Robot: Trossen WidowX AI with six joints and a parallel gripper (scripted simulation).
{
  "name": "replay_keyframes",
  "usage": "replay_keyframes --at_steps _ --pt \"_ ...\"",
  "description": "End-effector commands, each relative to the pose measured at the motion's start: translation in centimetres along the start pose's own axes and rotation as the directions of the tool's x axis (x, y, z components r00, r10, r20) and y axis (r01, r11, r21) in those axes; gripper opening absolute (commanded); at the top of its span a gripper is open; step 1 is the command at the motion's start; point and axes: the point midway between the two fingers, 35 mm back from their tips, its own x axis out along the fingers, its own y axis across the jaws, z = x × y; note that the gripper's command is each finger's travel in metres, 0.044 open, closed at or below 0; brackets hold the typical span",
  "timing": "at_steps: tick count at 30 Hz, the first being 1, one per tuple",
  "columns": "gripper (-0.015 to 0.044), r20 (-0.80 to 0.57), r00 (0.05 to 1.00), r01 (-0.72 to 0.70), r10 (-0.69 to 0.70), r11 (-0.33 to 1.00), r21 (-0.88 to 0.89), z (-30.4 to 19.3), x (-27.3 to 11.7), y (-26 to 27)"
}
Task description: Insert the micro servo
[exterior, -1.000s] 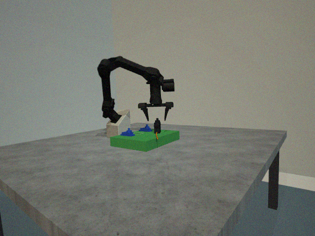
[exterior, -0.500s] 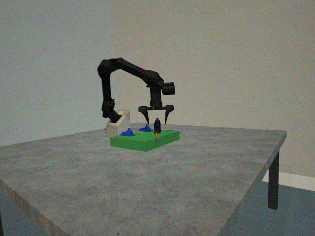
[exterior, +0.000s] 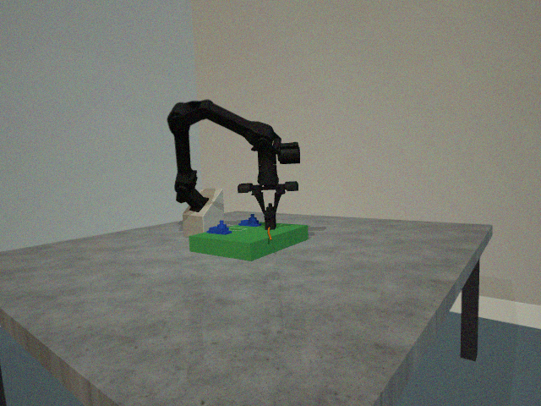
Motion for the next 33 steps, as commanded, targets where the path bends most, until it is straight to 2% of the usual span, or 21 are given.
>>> replay_keyframes --at_steps 1,2,6,11,25,33 --pt "0.0098 -0.006 1.0 0.0 0.0 1.0 -0.003 -0.1 0.0 0.0" --pt "0.0092 -0.006 1.0 0.0 0.0 1.0 -0.003 -0.1 0.0 0.0" --pt "0.0 -0.005 1.0 0.001 -0.001 1.0 -0.003 -0.1 -0.9 0.0" --pt "0.0 -0.005 1.0 0.0 0.0 1.0 -0.003 -0.1 -2.9 0.7" --pt "0.0 -0.004 1.0 0.0 0.0 1.0 -0.004 0.2 -3.0 1.5" --pt "0.0 -0.006 1.0 -0.002 0.002 1.0 -0.004 -2.8 -3.0 3.2"
